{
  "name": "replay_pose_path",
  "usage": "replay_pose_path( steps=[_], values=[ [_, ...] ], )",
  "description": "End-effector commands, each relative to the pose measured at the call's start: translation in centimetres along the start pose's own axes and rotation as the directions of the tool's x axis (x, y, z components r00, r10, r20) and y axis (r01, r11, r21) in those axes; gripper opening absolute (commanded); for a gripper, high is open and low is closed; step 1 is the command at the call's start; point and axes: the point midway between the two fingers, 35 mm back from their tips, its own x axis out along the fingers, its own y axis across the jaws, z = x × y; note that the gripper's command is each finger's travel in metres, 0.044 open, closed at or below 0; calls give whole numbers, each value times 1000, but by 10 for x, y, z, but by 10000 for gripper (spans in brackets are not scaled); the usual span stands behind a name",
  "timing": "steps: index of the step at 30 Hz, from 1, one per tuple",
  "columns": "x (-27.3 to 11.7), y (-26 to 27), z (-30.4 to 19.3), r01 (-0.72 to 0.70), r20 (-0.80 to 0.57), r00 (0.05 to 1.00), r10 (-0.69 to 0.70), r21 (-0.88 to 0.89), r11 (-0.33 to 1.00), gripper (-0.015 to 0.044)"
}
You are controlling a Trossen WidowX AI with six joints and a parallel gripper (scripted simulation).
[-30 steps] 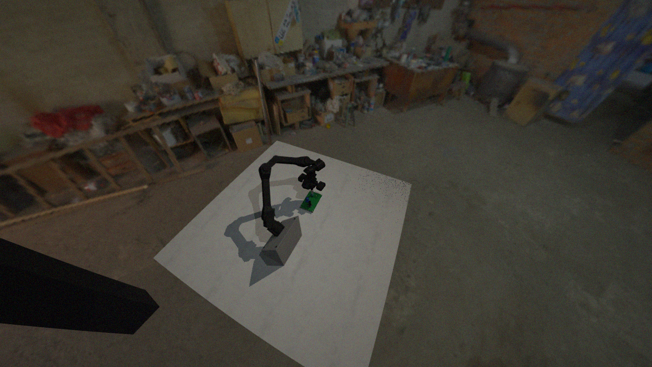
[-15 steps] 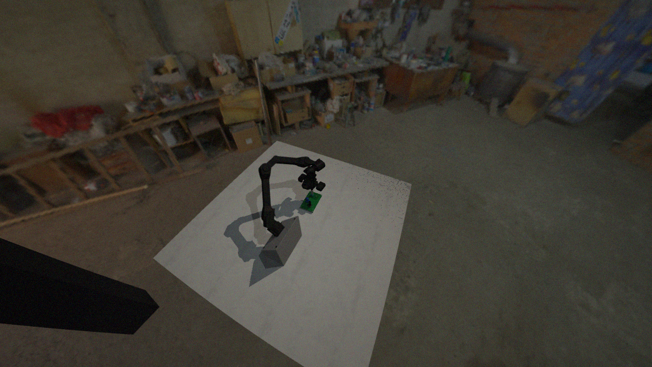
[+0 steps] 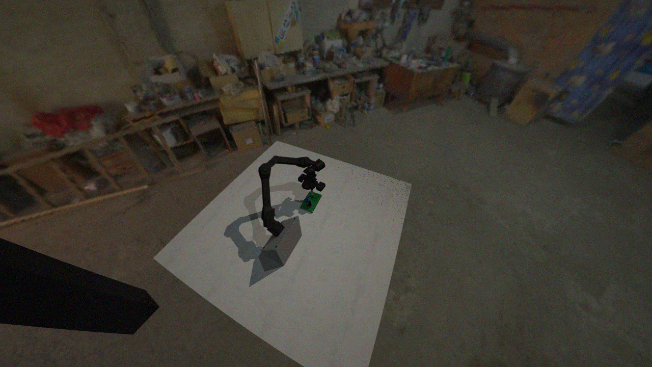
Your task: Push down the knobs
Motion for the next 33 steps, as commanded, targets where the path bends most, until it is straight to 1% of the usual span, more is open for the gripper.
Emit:
replay_pose_path(
  steps=[1,33],
  values=[
    [7,-1,0,-1,7,1000,1,-7,1000,0],
    [14,-1,0,0,7,1000,1,-7,1000,0]
  ],
)
